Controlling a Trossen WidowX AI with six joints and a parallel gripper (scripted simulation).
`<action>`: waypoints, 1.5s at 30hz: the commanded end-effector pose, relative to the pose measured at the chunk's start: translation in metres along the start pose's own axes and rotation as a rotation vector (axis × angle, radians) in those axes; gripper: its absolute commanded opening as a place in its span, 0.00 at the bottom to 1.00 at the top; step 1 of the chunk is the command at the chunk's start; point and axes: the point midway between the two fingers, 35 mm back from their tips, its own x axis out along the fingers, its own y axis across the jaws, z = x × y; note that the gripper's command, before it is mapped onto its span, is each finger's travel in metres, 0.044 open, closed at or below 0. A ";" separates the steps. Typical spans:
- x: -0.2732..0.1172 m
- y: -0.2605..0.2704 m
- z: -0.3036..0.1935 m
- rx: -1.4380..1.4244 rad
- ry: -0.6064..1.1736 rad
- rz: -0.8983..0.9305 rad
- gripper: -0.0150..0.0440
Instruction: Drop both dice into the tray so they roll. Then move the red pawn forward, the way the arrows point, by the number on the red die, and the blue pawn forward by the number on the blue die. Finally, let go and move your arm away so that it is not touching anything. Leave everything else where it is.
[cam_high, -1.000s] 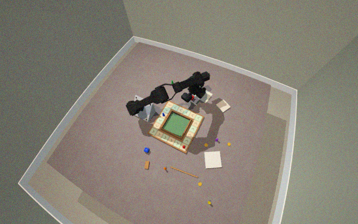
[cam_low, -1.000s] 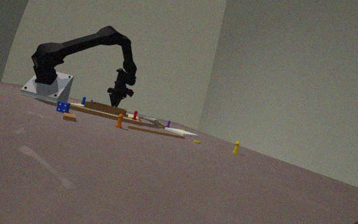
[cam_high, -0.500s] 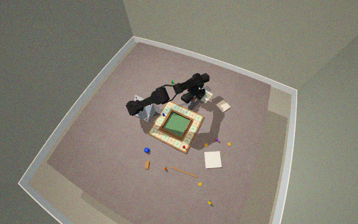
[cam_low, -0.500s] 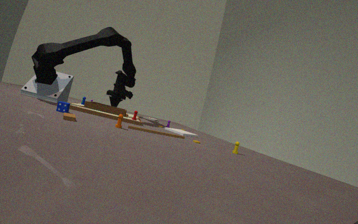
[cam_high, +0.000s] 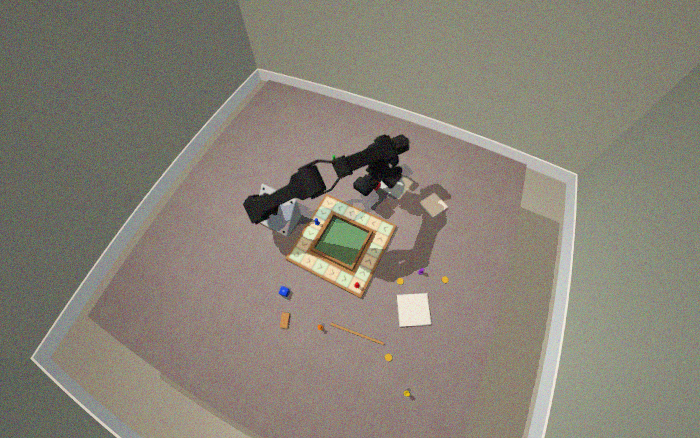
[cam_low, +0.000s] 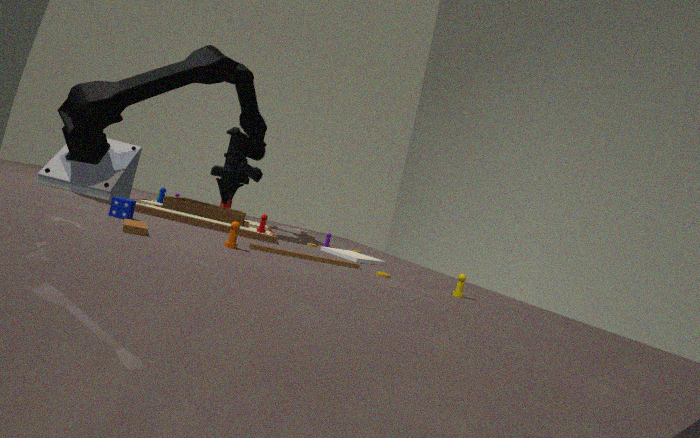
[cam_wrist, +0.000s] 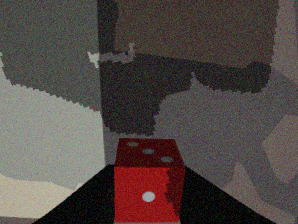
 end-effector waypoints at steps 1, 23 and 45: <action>-0.017 0.003 0.003 0.005 0.002 0.006 0.25; -0.095 0.003 0.004 -0.033 0.037 -0.027 0.25; -0.095 -0.068 0.041 -0.595 0.051 0.001 0.25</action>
